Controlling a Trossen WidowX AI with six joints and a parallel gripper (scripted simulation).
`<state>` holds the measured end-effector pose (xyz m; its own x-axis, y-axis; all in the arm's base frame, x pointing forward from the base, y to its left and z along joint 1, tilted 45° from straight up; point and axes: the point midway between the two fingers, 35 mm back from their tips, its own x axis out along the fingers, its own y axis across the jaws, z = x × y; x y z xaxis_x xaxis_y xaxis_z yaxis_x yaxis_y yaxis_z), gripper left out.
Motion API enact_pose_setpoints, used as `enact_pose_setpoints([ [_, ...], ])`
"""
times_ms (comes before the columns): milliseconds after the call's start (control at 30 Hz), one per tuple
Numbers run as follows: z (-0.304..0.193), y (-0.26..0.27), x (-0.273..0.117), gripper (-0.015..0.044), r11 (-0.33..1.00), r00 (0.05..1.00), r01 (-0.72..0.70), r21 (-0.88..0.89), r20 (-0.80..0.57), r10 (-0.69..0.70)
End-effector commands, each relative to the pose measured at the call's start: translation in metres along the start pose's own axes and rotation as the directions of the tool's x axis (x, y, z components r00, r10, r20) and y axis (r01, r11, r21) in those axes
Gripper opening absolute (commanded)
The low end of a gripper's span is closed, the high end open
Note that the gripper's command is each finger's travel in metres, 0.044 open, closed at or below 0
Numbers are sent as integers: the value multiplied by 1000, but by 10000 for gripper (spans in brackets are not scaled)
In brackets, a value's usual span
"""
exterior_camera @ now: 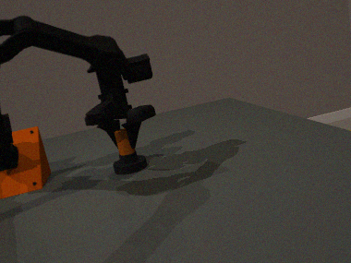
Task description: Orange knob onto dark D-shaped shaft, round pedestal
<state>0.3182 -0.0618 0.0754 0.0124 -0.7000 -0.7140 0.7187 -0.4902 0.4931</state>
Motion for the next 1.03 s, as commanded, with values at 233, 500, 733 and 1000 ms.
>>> enact_pose_setpoints([
  [233,0,0,0,440,1000,1000,0,-4,0,0],
  [500,-1,1,-8,440,1000,1000,1,-4,-1,-1],
  [733,-1,0,-93,440,1000,1000,3,-1,-2,-3],
  [1000,-4,2,-95,440,1000,1000,3,-1,-2,-3],
])
